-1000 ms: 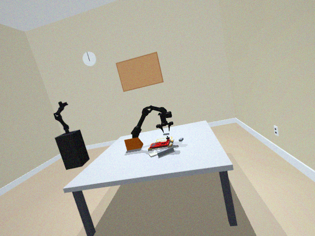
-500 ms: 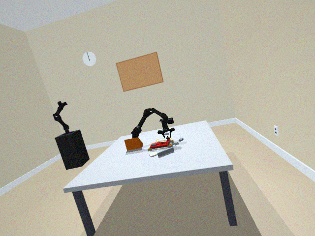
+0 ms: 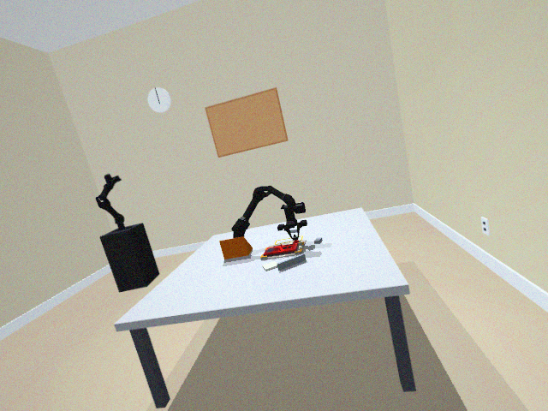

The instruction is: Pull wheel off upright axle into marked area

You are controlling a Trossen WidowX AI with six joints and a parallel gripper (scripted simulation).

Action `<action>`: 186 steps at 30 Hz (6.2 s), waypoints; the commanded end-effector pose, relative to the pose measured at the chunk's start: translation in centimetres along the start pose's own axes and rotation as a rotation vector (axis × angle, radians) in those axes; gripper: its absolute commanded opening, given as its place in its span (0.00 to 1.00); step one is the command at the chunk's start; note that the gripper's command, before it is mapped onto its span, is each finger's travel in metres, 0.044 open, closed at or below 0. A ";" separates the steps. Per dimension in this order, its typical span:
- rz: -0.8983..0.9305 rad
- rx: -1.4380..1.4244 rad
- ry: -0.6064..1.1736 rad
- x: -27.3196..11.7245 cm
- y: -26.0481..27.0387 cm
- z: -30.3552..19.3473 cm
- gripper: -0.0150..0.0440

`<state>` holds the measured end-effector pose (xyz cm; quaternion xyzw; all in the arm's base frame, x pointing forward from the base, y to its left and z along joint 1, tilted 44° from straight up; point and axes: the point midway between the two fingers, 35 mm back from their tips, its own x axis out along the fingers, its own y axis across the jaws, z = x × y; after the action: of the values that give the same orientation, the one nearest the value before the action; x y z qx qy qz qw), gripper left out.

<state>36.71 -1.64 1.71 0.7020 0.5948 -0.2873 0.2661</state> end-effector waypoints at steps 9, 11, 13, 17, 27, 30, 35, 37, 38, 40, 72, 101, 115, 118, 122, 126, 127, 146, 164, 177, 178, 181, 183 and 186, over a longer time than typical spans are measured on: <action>-0.001 -0.001 0.000 -0.3 0.0 0.0 0.25; -0.001 -0.001 0.000 -0.4 0.0 0.0 0.25; -0.001 -0.001 0.000 -0.5 0.0 0.0 0.25; -0.001 -0.001 0.000 -0.6 0.0 0.0 0.25; 0.000 0.000 0.000 -0.9 0.0 0.0 0.25; 0.000 0.000 0.000 -1.0 0.0 0.0 0.25; 0.000 0.000 0.000 -1.2 0.0 0.0 0.25; 0.000 0.000 0.000 -1.2 0.0 0.0 0.25; 0.000 0.000 0.000 -1.3 0.0 0.0 0.25; 0.000 0.000 0.000 -1.3 0.0 0.0 0.25; 0.001 0.002 0.001 -2.4 0.0 0.1 0.25; 0.002 0.003 0.002 -3.4 0.0 0.1 0.25; 0.002 0.004 0.001 -5.9 0.0 0.1 0.25; 0.002 0.004 0.001 -7.1 0.0 0.0 0.25; 0.003 0.010 0.004 -6.4 -0.2 -0.6 0.25; 0.003 0.010 0.004 -6.6 -0.9 -2.1 0.25; 0.002 0.010 0.003 -6.6 -1.1 -2.5 0.25; -0.001 0.007 0.005 -7.1 -5.4 -9.0 0.25; -0.001 0.007 0.005 -4.3 -5.9 -9.7 0.25; 0.000 0.006 0.009 2.6 -6.0 -9.8 0.25; -0.001 0.006 0.010 3.0 -6.0 -9.9 0.25; -0.001 0.006 0.011 3.3 -6.1 -9.9 0.25; -0.001 0.006 0.011 3.3 -6.1 -9.9 0.25; 0.000 0.002 0.007 3.0 -6.0 -9.8 0.34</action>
<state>31.98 8.33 6.16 0.7036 0.5950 -0.2857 0.2632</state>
